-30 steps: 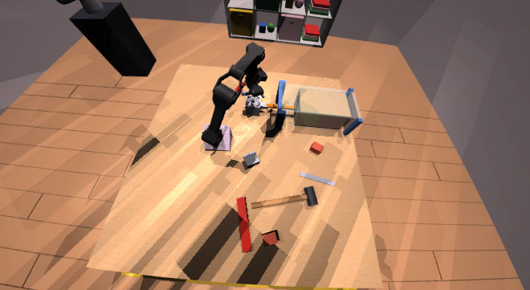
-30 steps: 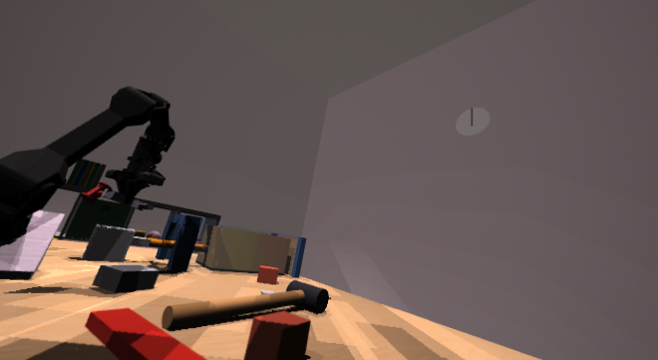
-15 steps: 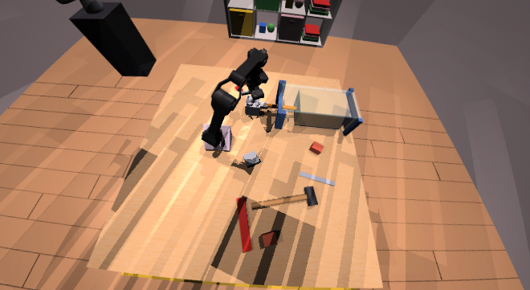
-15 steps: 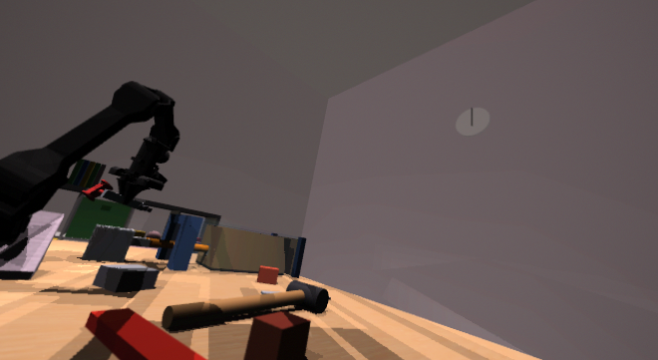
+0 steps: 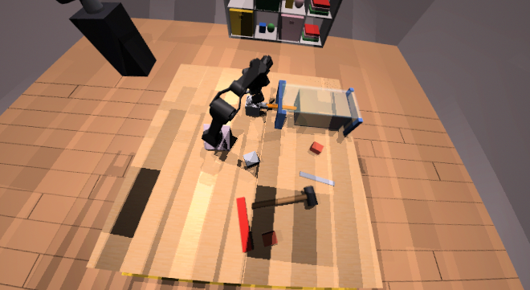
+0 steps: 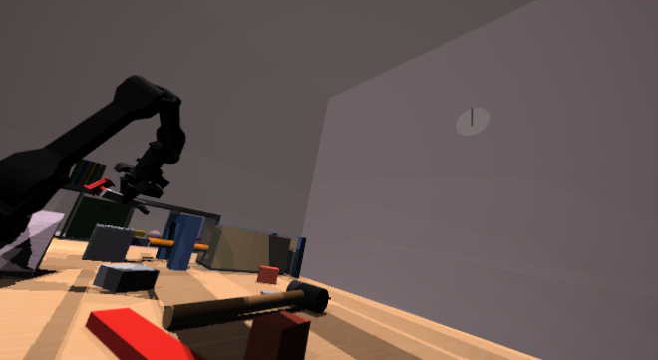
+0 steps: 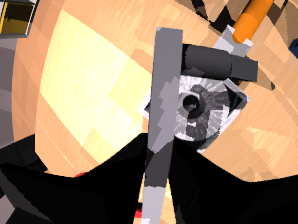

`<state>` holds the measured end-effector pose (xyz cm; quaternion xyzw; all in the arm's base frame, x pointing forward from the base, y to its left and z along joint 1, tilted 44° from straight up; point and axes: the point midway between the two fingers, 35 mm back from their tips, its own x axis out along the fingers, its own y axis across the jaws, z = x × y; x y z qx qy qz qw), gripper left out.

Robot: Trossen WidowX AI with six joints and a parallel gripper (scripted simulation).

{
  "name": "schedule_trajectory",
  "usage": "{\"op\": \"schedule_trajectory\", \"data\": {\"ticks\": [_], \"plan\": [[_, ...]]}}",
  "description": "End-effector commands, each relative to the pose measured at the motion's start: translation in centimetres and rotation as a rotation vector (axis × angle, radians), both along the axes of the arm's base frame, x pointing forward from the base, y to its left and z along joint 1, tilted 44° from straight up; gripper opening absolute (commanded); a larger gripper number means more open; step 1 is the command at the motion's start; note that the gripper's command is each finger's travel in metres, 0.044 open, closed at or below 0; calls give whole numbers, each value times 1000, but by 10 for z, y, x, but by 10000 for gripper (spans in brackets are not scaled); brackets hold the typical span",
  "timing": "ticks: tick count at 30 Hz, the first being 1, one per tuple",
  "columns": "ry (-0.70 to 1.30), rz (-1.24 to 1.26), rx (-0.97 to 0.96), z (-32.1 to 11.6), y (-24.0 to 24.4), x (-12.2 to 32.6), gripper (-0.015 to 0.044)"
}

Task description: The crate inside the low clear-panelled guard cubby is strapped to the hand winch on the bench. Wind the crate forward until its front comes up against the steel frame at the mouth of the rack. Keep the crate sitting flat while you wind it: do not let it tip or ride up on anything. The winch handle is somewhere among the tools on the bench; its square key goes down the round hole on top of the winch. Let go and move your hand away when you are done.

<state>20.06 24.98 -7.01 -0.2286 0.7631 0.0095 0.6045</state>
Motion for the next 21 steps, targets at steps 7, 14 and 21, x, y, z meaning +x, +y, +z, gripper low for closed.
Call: {"op": "schedule_trajectory", "data": {"ticks": [7, 14, 21], "plan": [[40, -42, 172, 2, 1, 0, 0], [65, -70, 274, 2, 1, 0, 0], [92, -99, 383, 2, 1, 0, 0]]}}
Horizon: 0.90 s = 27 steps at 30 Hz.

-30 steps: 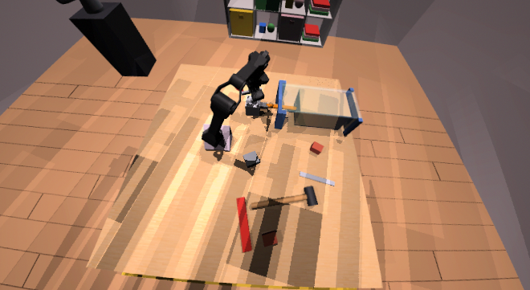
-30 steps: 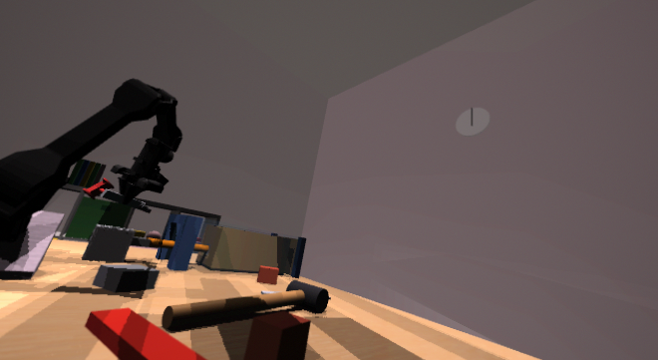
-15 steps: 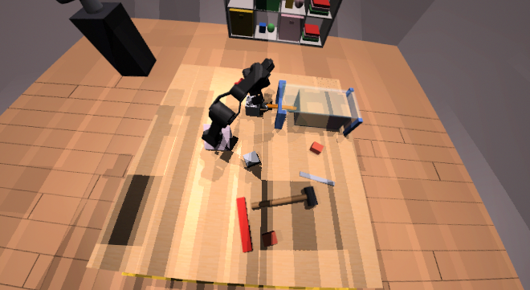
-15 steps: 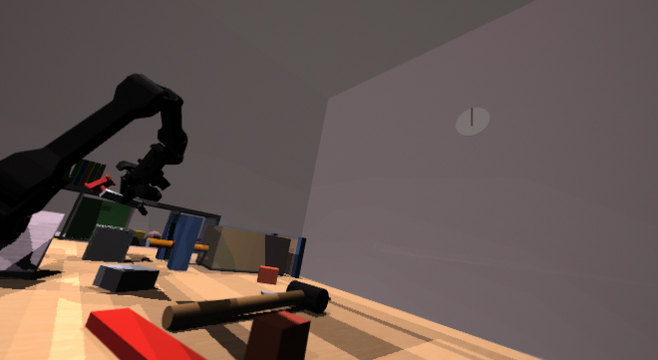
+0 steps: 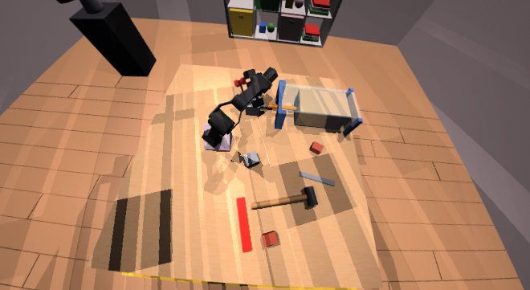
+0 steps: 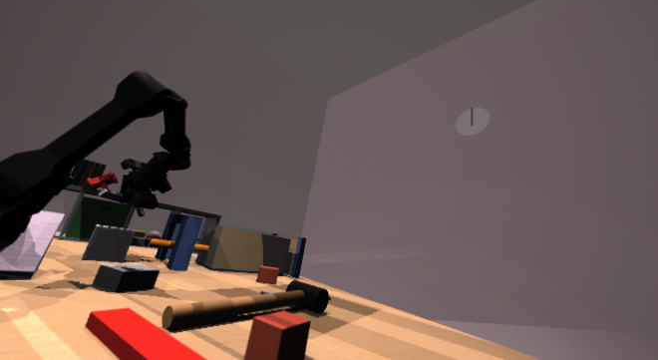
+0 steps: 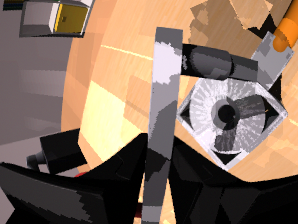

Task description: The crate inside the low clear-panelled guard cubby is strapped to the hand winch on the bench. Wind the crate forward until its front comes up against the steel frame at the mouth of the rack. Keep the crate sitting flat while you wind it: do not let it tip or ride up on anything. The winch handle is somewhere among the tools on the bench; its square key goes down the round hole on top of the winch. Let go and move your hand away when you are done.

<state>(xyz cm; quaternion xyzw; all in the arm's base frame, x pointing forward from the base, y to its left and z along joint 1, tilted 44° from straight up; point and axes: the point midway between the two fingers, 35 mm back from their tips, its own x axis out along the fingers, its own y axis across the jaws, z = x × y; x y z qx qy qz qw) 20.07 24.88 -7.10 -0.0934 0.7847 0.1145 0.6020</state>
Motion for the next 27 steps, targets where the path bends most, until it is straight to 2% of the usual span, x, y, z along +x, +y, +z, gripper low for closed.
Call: {"op": "schedule_trajectory", "data": {"ticks": [1, 27], "plan": [[15, -16, 80, 3, 2, 0, 0], [112, -124, 477, 2, 0, 0, 0]]}}
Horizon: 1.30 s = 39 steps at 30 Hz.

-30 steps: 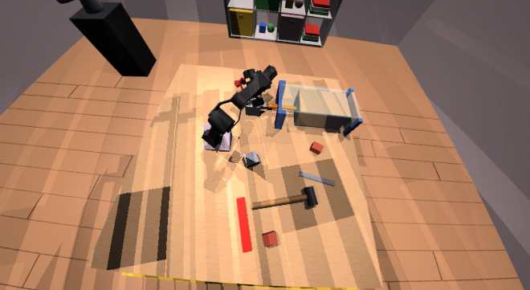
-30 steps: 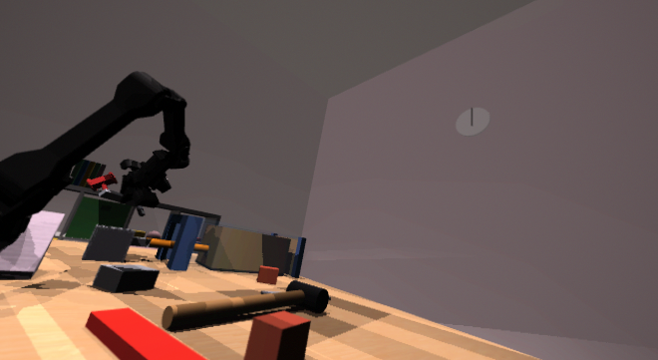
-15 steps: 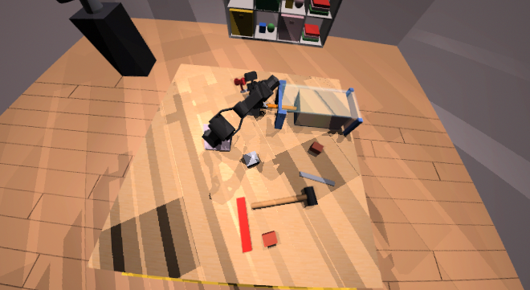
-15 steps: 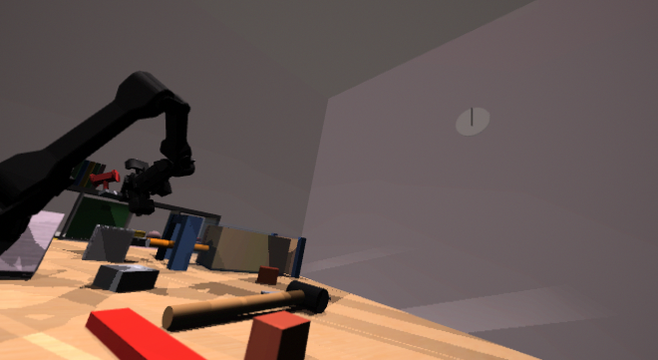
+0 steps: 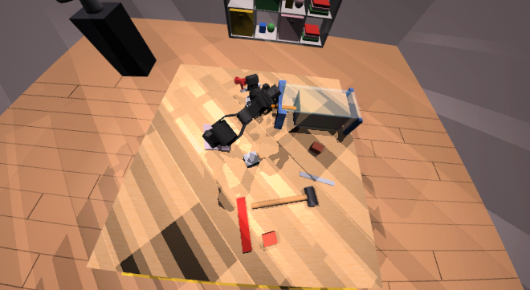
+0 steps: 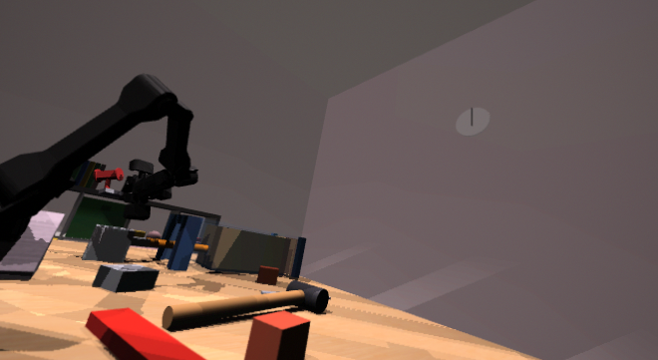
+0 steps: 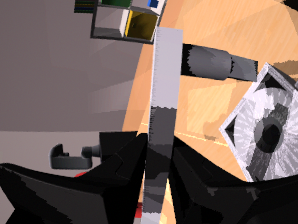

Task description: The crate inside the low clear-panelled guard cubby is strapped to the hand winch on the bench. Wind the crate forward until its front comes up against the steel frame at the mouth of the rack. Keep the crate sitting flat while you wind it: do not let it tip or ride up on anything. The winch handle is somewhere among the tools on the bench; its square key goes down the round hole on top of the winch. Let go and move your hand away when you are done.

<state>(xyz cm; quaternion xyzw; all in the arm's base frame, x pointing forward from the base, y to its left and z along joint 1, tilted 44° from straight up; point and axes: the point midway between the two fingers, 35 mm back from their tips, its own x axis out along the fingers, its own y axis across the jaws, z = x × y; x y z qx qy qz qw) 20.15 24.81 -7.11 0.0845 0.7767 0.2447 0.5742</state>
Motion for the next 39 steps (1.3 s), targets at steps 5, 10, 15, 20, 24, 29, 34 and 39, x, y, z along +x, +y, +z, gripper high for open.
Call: {"op": "schedule_trajectory", "data": {"ticks": [5, 10, 15, 20, 24, 29, 34, 39], "plan": [[30, -30, 136, 2, 1, -1, 0], [50, -53, 219, 2, 1, -1, 0], [68, -72, 291, 2, 0, -1, 0], [75, -81, 323, 2, 0, -1, 0], [75, -81, 323, 2, 0, -1, 0], [70, -83, 307, 2, -3, -1, 0], [71, -84, 305, 8, -20, -15, 0], [72, -84, 305, 13, -37, -30, 0]]}}
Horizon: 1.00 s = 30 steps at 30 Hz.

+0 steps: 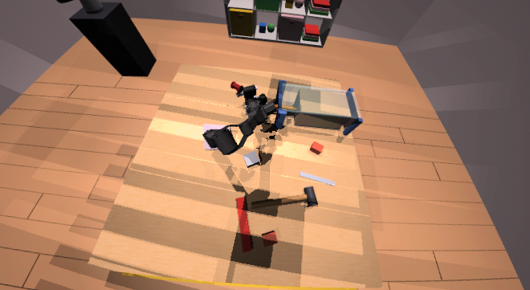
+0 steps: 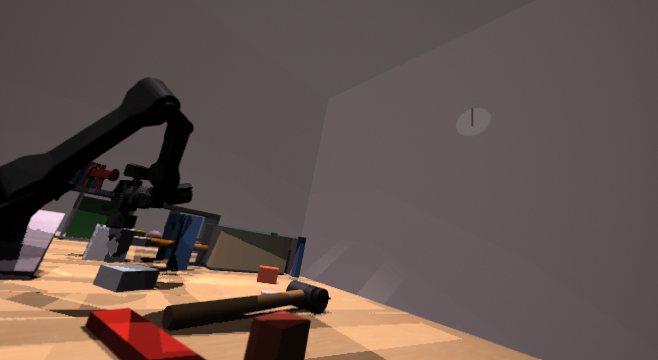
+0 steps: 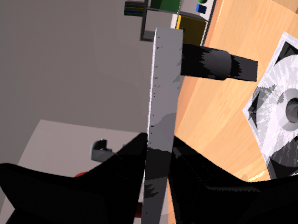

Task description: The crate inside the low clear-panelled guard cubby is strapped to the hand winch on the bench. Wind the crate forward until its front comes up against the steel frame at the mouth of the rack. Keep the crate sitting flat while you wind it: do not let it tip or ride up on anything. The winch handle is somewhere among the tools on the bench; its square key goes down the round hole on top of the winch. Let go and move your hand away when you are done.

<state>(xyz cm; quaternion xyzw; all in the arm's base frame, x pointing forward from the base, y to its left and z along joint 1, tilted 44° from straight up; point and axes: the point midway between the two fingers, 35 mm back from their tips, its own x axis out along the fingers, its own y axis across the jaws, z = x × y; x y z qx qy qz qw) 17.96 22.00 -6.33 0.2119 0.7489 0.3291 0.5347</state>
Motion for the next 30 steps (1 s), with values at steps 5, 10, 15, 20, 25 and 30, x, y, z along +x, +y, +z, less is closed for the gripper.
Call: {"op": "schedule_trajectory", "data": {"ticks": [5, 10, 15, 20, 25, 30], "plan": [[-3, -1, 5, 5, -11, -11, 0], [48, -41, 8, 0, -11, -12, 0], [48, -41, 9, -2, -13, -12, 0], [48, -41, 9, -7, -18, -13, 0], [48, -41, 8, -11, -22, -13, 0], [48, -41, 8, -15, -26, -13, 0]]}}
